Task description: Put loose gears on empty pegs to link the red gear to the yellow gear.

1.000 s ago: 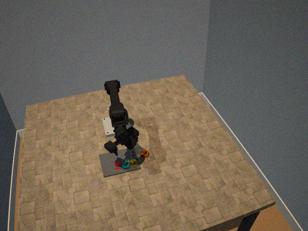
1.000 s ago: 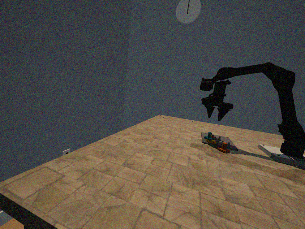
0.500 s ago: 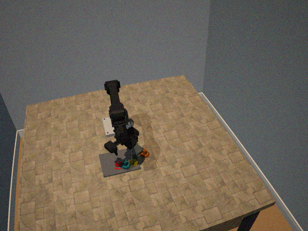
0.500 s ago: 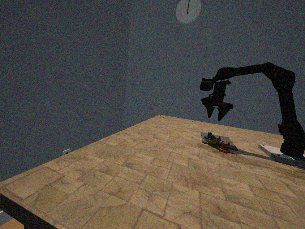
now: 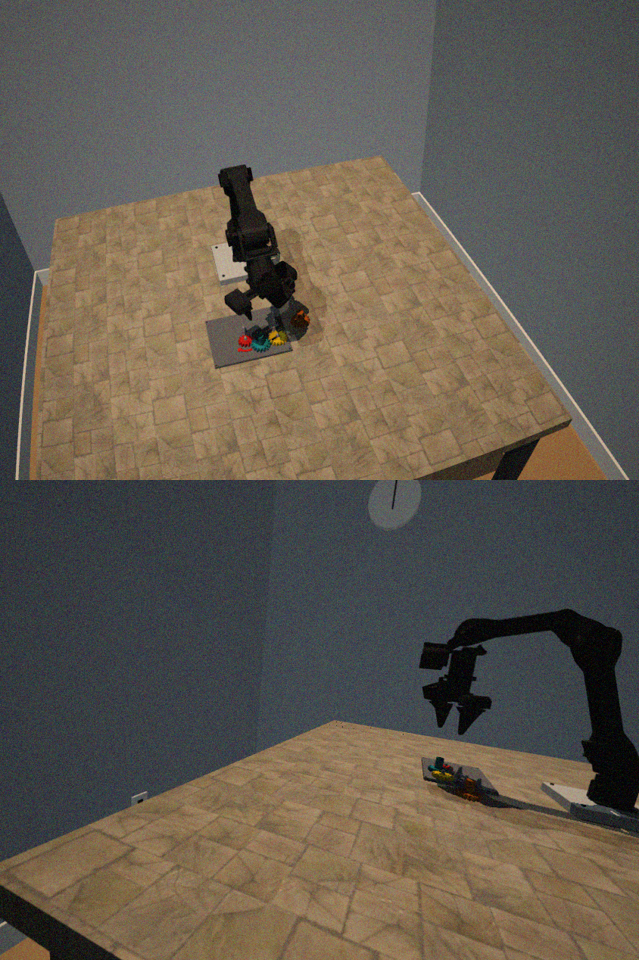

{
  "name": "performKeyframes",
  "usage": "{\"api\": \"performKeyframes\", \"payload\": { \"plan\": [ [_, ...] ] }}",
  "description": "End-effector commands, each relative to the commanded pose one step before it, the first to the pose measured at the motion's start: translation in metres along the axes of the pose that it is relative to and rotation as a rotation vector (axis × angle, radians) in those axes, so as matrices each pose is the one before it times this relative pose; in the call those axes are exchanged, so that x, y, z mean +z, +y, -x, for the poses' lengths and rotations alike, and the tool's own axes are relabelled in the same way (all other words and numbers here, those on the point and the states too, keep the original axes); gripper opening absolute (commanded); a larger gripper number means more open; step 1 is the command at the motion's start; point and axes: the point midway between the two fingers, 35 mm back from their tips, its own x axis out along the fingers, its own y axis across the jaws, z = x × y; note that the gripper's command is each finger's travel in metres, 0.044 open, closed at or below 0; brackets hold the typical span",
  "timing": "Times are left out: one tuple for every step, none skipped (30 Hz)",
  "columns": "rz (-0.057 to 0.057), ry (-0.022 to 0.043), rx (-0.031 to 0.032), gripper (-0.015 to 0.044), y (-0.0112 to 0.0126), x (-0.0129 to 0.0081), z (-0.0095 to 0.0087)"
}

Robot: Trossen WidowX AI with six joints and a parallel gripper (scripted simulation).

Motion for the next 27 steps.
{"api": "performKeyframes", "payload": {
  "plan": [
    [0.0263, -0.00564, 0.0053, 0.044, 0.05589, 0.01408, 0.00837],
    [0.0, -0.00039, 0.00154, 0.044, 0.01719, 0.00293, 0.00215],
    [0.0, -0.00028, 0.00154, 0.044, 0.01721, 0.00203, 0.00212],
    [0.0, -0.00017, 0.00153, 0.044, 0.01718, 0.00114, 0.00209],
    [0.0, -0.00006, 0.00152, 0.044, 0.01711, 0.00025, 0.00207],
    [0.0, 0.00005, 0.00149, 0.044, 0.01699, -0.00063, 0.00204],
    [0.0, 0.00015, 0.00147, 0.044, 0.01683, -0.00149, 0.00201],
    [0.0, 0.00026, 0.00143, 0.044, 0.01662, -0.00234, 0.00198],
    [0.0, 0.00035, 0.00139, 0.044, 0.01636, -0.00317, 0.00195],
    [0.0, 0.00045, 0.00134, 0.044, 0.01607, -0.00398, 0.00192],
    [0.0, 0.00054, 0.00128, 0.044, 0.01574, -0.00477, 0.00189],
    [0.0, 0.00062, 0.00122, 0.044, 0.01536, -0.00554, 0.00186],
    [0.0, 0.0007, 0.00116, 0.044, 0.01495, -0.00628, 0.00184],
    [0.0, 0.00078, 0.00109, 0.044, 0.0145, -0.00699, 0.00181],
    [0.0, 0.0007, 0.00084, 0.044, 0.01163, -0.0063, 0.00147],
    [0.0, 0.00044, 0.00048, 0.044, 0.00681, -0.004, 0.00087],
    [0.0, 0.00015, 0.00016, 0.044, 0.00224, -0.00137, 0.00029],
    [0.0, 0.0, 0.0, 0.044, 0.0, 0.0, 0.0],
    [0.0, 0.0, 0.0, 0.044, 0.0, 0.0, 0.0],
    [0.0, 0.0, 0.0, 0.044, 0.0, 0.0, 0.0],
    [0.0, 0.0, 0.0, 0.044, 0.0, 0.0, 0.0],
    [0.0, 0.0, 0.0, 0.044, 0.0, 0.0, 0.0],
    [0.0, 0.0, 0.0, 0.044, 0.0, 0.0, 0.0],
    [0.0, 0.0, 0.0, 0.044, 0.0, 0.0, 0.0],
    [0.0, 0.0, 0.0, 0.044, 0.0, 0.0, 0.0],
    [0.0, 0.0, 0.0, 0.044, 0.0, 0.0, 0.0],
    [0.0, 0.0, 0.0, 0.044, 0.0, 0.0, 0.0]
  ]
}}
